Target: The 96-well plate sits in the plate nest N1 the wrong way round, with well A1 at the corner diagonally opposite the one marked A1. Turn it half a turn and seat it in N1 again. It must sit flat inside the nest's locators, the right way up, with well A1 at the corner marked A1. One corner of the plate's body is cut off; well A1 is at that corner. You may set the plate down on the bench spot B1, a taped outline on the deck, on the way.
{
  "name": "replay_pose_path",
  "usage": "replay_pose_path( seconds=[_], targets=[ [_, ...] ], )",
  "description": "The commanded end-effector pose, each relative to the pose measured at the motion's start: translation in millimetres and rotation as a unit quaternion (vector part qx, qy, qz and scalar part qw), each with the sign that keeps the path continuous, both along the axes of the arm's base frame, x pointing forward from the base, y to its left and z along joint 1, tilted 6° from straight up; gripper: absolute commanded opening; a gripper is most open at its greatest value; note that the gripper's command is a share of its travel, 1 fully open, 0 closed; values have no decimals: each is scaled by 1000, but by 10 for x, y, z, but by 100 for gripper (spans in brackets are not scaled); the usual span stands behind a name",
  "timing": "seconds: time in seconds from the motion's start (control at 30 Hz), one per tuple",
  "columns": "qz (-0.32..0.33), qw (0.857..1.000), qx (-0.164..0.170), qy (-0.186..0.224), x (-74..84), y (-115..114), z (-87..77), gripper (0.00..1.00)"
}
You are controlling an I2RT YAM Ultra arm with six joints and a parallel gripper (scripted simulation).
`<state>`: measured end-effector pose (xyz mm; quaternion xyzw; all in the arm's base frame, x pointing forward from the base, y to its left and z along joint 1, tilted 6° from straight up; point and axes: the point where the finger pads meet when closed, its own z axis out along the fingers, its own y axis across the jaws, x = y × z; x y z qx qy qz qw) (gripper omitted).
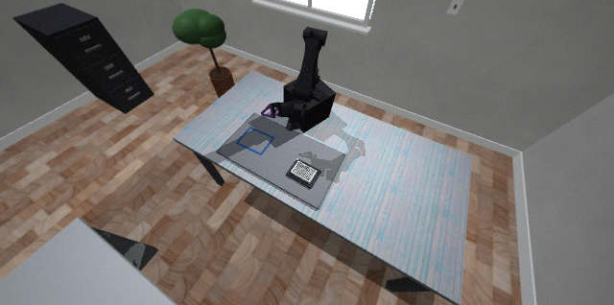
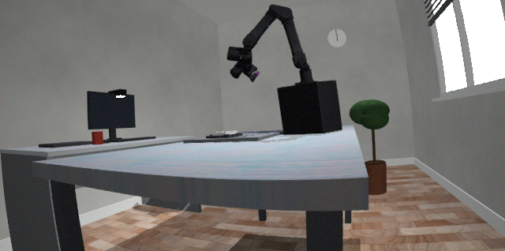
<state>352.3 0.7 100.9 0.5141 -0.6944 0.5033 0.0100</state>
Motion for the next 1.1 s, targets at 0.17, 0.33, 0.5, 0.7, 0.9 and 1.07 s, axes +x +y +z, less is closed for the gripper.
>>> replay_pose_path(
  seconds=[0.17,0.33,0.5,0.7,0.9,1.07],
  targets=[
    [32,997,57,39,165,300,-228,100],
    [43,995,76,57,225,442,-356,100],
    [61,989,105,85,275,588,-483,100],
    [78,981,135,113,336,812,-673,100],
    [95,972,164,140,369,984,-815,100],
    [112,960,193,168,387,1140,-939,100]
  ],
)
